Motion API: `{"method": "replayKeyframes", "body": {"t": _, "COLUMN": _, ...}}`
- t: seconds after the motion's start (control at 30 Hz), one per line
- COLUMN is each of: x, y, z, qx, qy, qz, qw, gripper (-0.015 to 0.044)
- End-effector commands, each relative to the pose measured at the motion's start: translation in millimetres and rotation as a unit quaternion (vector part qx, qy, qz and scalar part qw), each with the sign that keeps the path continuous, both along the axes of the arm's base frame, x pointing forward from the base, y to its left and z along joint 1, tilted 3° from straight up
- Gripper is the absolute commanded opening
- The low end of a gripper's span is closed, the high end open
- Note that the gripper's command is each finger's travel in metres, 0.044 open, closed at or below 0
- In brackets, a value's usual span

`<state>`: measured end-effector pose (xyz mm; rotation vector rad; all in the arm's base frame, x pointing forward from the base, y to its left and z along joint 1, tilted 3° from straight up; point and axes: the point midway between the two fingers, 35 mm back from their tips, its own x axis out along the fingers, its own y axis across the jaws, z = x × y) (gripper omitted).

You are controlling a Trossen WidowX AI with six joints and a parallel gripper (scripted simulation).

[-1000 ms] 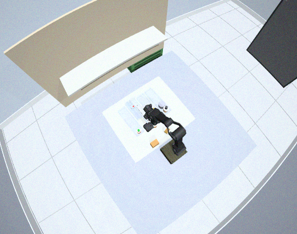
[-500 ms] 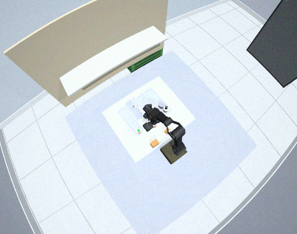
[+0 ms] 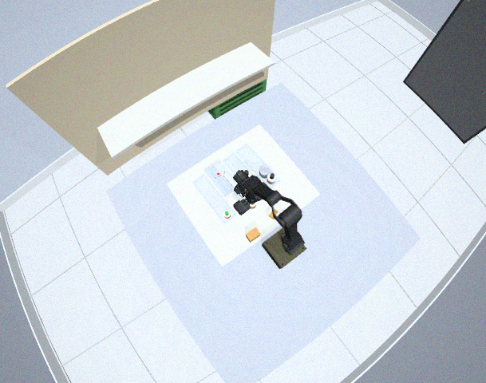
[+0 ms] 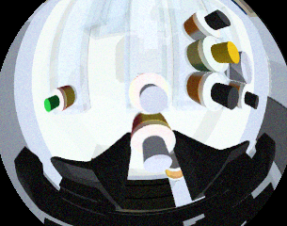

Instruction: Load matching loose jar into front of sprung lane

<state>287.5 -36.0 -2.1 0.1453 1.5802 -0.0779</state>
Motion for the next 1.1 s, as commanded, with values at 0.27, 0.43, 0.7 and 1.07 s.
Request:
{"method": "replayKeyframes", "body": {"t": 0.27, "x": 13.3, "y": -0.9, "z": 1.6, "qx": 0.001, "qy": -0.012, "qz": -0.001, "qw": 1.000, "gripper": 0.0000}}
{"method": "replayKeyframes", "body": {"t": 0.43, "x": 15.5, "y": -1.2, "z": 1.5, "qx": 0.001, "qy": -0.012, "qz": -0.001, "qw": 1.000, "gripper": 0.0000}}
{"method": "replayKeyframes", "body": {"t": 0.7, "x": 19.2, "y": -1.6, "z": 1.6, "qx": 0.001, "qy": -0.012, "qz": -0.001, "qw": 1.000, "gripper": 0.0000}}
{"method": "replayKeyframes", "body": {"t": 1.07, "x": 24.2, "y": -2.3, "z": 1.8, "qx": 0.001, "qy": -0.012, "qz": -0.001, "qw": 1.000, "gripper": 0.0000}}
